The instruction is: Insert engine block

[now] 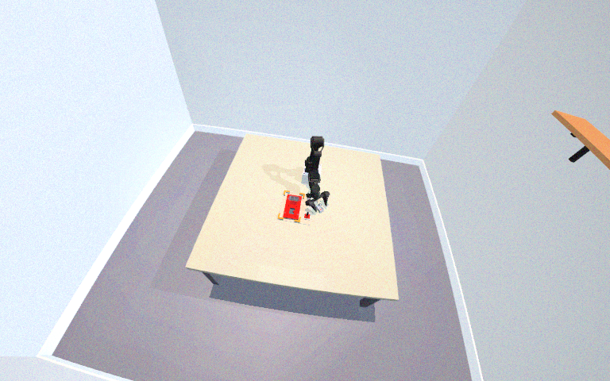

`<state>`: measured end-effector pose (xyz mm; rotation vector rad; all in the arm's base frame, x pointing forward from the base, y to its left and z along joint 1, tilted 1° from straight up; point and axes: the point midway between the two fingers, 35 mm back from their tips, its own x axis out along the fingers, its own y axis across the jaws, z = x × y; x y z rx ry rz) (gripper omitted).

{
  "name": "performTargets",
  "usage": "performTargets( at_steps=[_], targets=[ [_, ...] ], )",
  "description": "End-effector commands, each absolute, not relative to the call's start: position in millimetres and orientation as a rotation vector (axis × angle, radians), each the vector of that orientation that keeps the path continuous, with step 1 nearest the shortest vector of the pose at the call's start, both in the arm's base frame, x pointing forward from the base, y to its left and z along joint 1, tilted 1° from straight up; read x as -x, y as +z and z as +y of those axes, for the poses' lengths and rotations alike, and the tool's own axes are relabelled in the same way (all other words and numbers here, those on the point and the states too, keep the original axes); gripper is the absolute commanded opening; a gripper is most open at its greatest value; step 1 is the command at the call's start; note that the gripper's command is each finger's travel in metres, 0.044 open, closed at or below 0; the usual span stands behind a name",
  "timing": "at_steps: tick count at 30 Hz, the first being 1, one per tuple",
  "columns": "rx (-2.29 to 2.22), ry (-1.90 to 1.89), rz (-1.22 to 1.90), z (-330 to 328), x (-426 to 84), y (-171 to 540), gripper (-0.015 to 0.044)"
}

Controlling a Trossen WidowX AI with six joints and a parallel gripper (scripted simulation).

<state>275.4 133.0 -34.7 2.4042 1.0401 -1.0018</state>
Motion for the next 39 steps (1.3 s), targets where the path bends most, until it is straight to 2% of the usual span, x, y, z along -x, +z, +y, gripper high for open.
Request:
performTargets(
  at_steps=[1,24,39],
  targets=[
    [-2.397,-1.010,1.048,125.1,-265.0,-26.2,0.0440],
    [-2.398,-1.001,1.039,121.7,-265.3,-20.6,0.0440],
    [-1.961,-0.795,1.137,125.1,-272.2,-25.8,0.0440]
  ],
)
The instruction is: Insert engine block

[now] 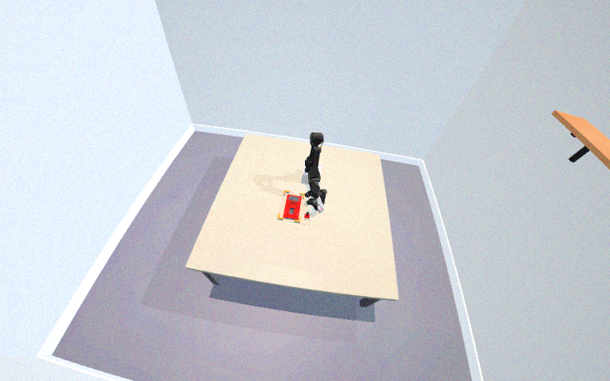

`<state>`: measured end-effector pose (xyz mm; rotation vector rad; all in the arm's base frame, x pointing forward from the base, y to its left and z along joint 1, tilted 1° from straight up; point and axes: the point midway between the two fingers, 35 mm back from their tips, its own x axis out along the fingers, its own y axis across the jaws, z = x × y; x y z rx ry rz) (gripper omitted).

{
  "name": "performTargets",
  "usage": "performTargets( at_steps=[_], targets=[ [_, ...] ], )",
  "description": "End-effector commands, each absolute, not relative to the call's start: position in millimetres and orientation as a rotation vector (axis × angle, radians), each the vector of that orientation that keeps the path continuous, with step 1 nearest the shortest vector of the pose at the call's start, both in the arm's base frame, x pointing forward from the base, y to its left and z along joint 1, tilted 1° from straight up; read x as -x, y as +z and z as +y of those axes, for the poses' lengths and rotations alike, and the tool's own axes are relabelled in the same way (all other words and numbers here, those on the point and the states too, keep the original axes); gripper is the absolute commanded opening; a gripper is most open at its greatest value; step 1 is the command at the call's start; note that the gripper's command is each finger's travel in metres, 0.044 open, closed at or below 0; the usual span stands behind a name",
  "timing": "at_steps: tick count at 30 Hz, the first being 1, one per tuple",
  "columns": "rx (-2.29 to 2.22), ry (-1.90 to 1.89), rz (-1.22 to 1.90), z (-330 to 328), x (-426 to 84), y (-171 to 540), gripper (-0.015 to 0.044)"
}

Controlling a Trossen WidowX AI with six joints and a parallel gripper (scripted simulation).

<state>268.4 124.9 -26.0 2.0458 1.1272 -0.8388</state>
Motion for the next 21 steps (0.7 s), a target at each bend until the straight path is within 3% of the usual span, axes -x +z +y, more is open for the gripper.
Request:
performTargets(
  at_steps=[1,21],
  targets=[
    [-1.931,-0.781,1.143,125.2,-272.7,-26.0,0.0440],
    [-1.301,-0.481,1.264,130.8,-279.7,-27.4,0.0440]
  ],
)
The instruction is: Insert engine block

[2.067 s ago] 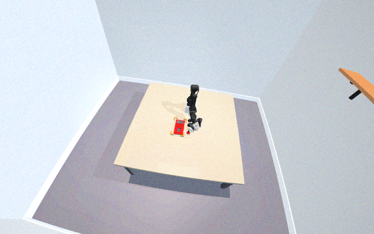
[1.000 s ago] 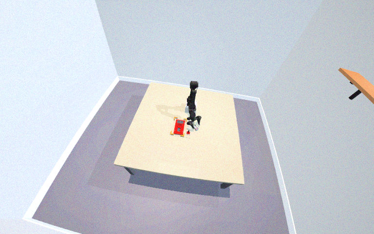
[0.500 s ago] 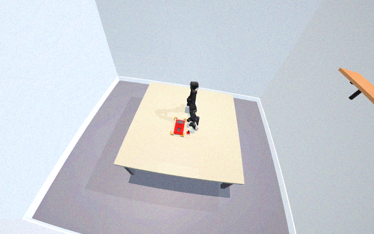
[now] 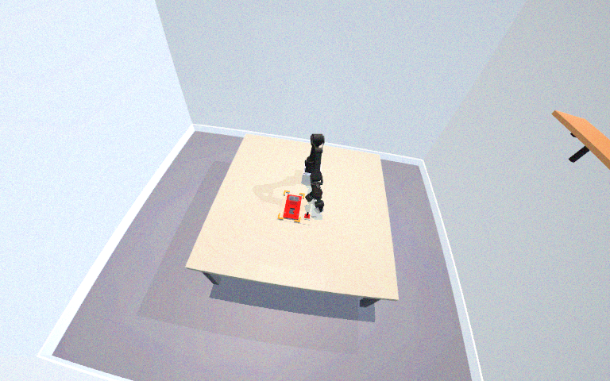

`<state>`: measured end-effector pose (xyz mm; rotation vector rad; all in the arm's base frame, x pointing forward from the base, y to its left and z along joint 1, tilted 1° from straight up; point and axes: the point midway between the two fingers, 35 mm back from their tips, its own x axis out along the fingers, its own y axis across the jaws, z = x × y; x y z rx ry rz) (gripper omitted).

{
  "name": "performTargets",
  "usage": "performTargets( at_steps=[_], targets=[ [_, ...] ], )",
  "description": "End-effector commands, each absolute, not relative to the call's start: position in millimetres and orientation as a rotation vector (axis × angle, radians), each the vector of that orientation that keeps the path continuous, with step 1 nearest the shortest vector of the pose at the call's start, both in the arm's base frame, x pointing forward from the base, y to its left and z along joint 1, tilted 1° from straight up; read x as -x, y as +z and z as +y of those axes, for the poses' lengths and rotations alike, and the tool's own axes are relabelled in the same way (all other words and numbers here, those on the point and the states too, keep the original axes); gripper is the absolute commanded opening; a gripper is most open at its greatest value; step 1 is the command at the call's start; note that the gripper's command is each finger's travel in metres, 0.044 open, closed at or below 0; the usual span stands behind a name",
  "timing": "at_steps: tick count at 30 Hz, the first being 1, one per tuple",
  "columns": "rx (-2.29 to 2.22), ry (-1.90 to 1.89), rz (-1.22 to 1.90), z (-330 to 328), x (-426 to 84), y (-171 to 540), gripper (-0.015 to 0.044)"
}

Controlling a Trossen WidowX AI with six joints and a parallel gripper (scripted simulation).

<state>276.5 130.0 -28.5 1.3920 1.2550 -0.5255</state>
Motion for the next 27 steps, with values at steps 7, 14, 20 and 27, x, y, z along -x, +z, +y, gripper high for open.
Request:
performTargets(
  at_steps=[7,14,20,27],
  targets=[
    [-1.078,-0.373,1.300,132.5,-281.5,-26.5,0.0440],
    [-0.854,-0.261,1.333,134.0,-282.8,-24.8,0.0440],
    [-0.662,-0.161,1.359,135.2,-283.6,-22.8,0.0440],
    [-0.438,-0.041,1.385,136.4,-284.0,-19.8,0.0440]
  ],
)
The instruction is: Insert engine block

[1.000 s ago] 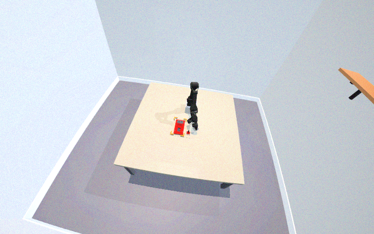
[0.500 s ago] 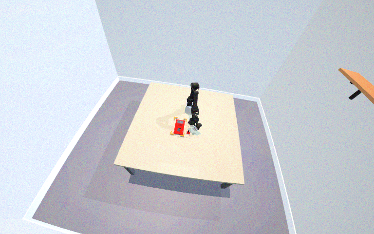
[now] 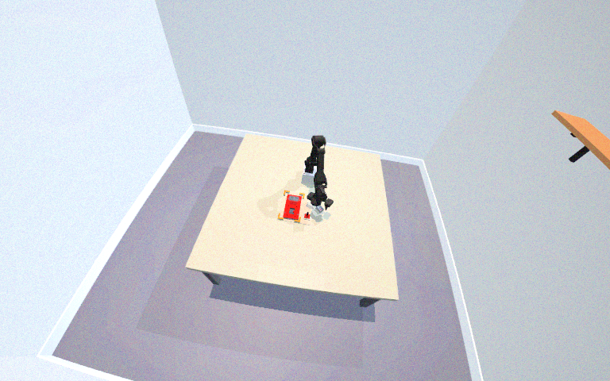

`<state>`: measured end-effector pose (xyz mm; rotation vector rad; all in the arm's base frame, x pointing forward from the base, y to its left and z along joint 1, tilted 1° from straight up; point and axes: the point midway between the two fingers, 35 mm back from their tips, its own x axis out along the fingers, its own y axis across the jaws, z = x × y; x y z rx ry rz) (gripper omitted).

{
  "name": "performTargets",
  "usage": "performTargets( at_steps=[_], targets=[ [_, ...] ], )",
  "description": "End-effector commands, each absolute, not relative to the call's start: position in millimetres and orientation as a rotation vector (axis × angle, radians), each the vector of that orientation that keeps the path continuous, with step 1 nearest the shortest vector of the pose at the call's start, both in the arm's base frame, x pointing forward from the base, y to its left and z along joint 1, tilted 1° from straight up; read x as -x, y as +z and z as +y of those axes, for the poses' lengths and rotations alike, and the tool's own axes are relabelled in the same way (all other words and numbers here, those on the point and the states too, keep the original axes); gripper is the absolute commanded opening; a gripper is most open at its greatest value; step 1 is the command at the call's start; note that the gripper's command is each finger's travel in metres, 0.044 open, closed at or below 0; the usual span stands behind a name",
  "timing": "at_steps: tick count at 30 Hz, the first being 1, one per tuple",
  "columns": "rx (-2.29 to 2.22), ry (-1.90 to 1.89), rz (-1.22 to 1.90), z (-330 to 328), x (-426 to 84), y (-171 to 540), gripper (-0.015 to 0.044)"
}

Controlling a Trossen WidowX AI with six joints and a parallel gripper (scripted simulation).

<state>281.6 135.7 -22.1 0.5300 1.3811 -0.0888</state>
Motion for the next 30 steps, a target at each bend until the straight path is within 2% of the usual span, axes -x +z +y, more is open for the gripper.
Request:
performTargets(
  at_steps=[1,30],
  targets=[
    [-0.406,-0.023,1.388,136.6,-284.0,-19.3,0.0440],
    [0.509,0.544,1.429,139.7,-281.2,2.0,0.0440]
  ],
)
